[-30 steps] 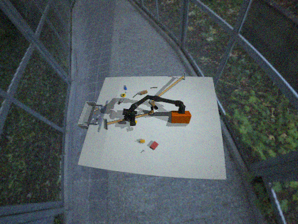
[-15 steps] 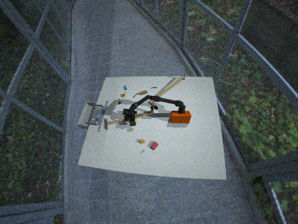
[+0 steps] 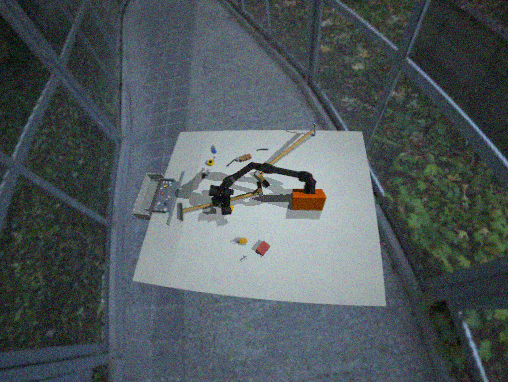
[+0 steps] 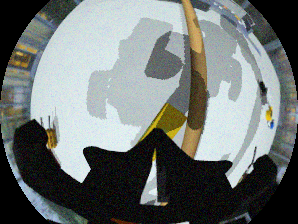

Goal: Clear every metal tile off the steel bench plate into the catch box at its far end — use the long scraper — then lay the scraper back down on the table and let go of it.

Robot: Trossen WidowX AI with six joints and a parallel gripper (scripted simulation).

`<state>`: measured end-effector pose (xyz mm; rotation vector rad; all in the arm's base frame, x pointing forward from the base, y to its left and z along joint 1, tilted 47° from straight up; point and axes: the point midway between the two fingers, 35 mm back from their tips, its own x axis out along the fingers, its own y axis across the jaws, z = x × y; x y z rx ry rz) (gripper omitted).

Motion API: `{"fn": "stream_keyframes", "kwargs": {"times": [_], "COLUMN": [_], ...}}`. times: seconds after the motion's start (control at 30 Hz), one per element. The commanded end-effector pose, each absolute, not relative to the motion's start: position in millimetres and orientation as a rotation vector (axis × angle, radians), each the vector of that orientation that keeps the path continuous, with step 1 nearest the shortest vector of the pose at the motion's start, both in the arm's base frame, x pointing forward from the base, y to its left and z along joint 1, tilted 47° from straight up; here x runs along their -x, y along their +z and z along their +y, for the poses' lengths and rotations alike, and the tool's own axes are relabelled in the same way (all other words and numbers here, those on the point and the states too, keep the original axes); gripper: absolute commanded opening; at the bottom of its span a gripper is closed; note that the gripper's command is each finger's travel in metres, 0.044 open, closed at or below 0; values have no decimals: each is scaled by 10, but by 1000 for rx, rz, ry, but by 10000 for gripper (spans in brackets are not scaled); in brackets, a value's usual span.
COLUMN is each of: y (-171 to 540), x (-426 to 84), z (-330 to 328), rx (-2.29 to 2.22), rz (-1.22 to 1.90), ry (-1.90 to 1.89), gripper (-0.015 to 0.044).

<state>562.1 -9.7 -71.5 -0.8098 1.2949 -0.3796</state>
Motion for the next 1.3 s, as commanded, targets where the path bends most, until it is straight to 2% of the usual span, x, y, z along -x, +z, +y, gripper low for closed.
{"fn": "stream_keyframes", "kwargs": {"times": [0.0, 0.77, 1.27], "y": [-720, -486, 91], "x": [-5613, -5598, -5613], "z": [-228, 147, 899], "rx": [809, 806, 737], "rz": [1308, 1272, 1103], "ry": [-401, -375, -374], "gripper": [0, 0, 0]}}
